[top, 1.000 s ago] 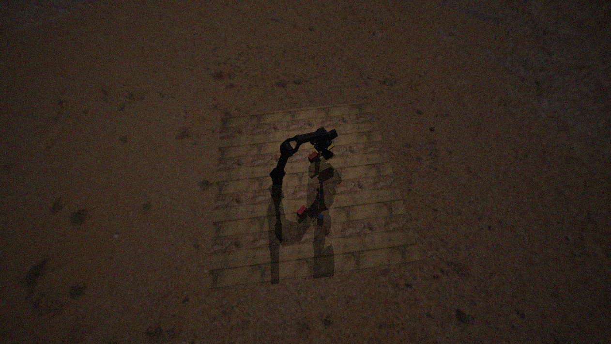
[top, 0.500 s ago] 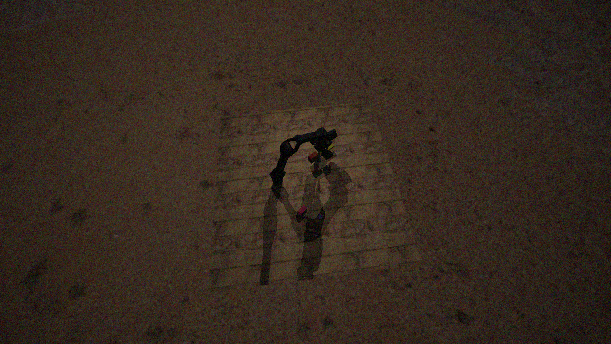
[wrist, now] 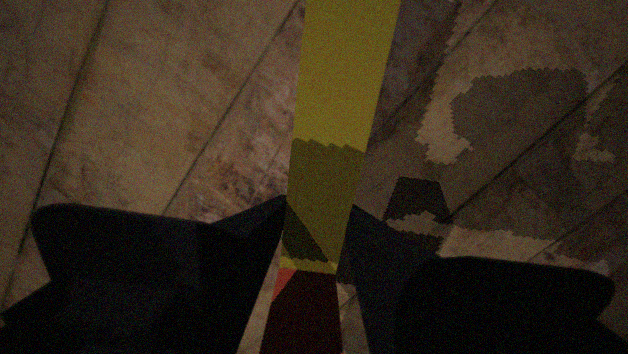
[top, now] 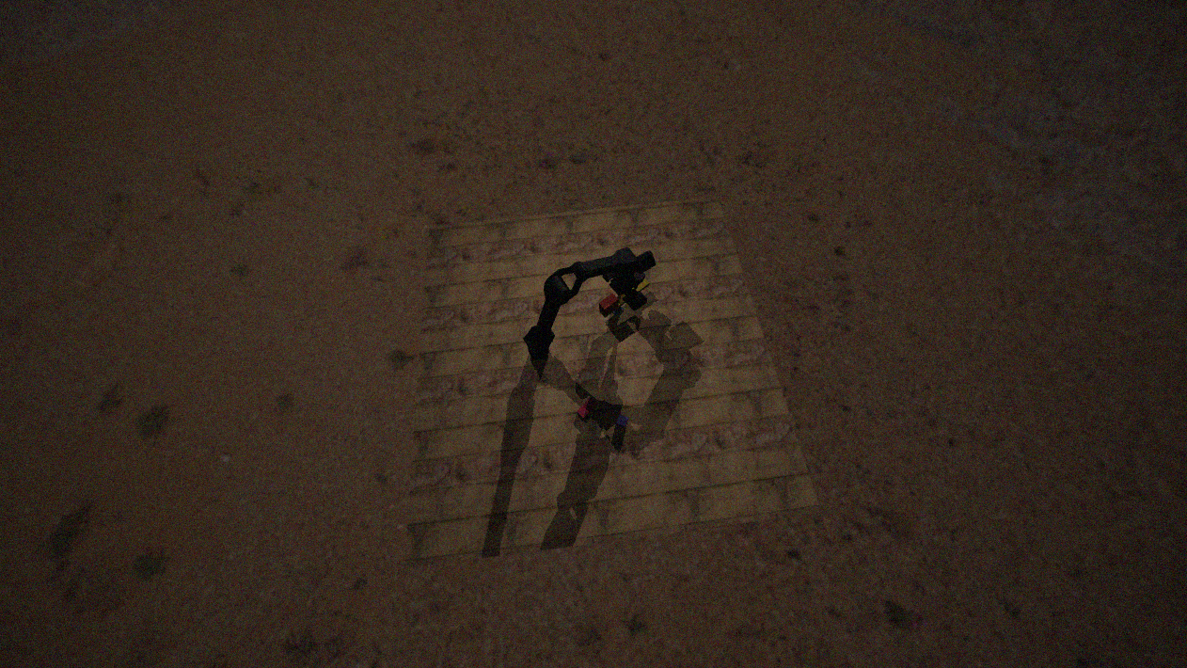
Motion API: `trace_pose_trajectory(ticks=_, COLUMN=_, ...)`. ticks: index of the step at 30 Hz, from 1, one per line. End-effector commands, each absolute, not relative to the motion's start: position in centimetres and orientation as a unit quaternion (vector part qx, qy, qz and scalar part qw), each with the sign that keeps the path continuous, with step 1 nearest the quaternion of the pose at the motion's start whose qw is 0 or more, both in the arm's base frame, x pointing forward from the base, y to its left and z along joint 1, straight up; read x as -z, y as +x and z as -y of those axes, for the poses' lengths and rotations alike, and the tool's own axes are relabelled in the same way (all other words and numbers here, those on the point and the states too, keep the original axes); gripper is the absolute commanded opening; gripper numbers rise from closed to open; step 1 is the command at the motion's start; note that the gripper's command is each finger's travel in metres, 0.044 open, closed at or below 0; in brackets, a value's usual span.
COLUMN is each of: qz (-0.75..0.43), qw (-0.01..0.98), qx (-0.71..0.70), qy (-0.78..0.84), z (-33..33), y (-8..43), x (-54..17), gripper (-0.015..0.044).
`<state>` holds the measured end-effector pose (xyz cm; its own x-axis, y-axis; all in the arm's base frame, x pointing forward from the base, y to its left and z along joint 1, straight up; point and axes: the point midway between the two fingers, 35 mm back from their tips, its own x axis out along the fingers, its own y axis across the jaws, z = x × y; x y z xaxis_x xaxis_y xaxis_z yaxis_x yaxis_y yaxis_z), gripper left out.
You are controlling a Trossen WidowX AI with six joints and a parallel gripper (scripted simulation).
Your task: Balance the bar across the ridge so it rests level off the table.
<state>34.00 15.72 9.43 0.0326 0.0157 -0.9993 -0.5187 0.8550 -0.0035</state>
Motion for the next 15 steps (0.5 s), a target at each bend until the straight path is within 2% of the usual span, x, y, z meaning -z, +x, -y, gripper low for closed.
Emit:
trace_pose_trajectory(ticks=1, qz=-0.668, qw=0.694, qx=-0.192, qy=-0.187, z=-15.72, y=34.04, x=-9.24, gripper=0.0000)
trace_pose_trajectory(ticks=15, qz=-0.668, qw=0.694, qx=-0.192, qy=-0.187, z=-15.73, y=34.05, x=-9.12, gripper=0.0000)
